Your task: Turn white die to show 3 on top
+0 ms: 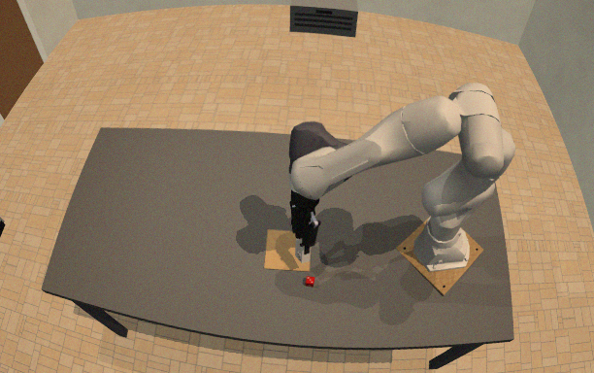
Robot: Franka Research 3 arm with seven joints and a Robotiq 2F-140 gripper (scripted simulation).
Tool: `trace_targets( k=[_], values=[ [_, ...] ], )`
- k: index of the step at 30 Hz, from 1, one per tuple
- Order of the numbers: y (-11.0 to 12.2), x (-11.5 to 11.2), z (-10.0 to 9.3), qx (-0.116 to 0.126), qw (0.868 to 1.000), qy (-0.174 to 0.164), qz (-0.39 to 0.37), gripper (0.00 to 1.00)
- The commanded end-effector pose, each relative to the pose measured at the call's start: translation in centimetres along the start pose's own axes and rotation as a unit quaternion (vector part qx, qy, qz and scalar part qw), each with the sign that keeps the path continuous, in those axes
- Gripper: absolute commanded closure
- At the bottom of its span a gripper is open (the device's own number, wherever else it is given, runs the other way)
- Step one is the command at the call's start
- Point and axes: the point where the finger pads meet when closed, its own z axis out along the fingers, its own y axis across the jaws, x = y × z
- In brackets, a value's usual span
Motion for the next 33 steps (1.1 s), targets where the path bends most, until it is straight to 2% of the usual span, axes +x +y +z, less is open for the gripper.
trace_targets(
  k=[1,4,7,8,9,16,20,23,24,33],
  values=[
    [0.4,-0.4,0.2,-0.013,0.997,-0.03,-0.076,0.87],
    [0.8,-0.6,0.4,-0.026,0.994,-0.062,-0.084,0.87],
    [0.9,-0.6,0.4,-0.029,0.994,-0.069,-0.086,0.87],
    [1.1,-0.8,0.4,-0.036,0.991,-0.094,-0.091,0.87],
    [1.2,-0.8,0.4,-0.038,0.99,-0.104,-0.093,0.87],
    [1.3,-1.2,0.3,-0.042,0.982,-0.154,-0.103,0.87],
    [1.2,-1.6,0.1,-0.038,0.974,-0.194,-0.109,0.87],
    [1.2,-1.6,0.0,-0.038,0.974,-0.197,-0.109,0.87],
    [1.0,-1.8,-0.2,-0.031,0.967,-0.226,-0.113,0.87],
    [0.0,-2.2,-1.0,0.0,0.949,-0.293,-0.118,0.87]
  ],
)
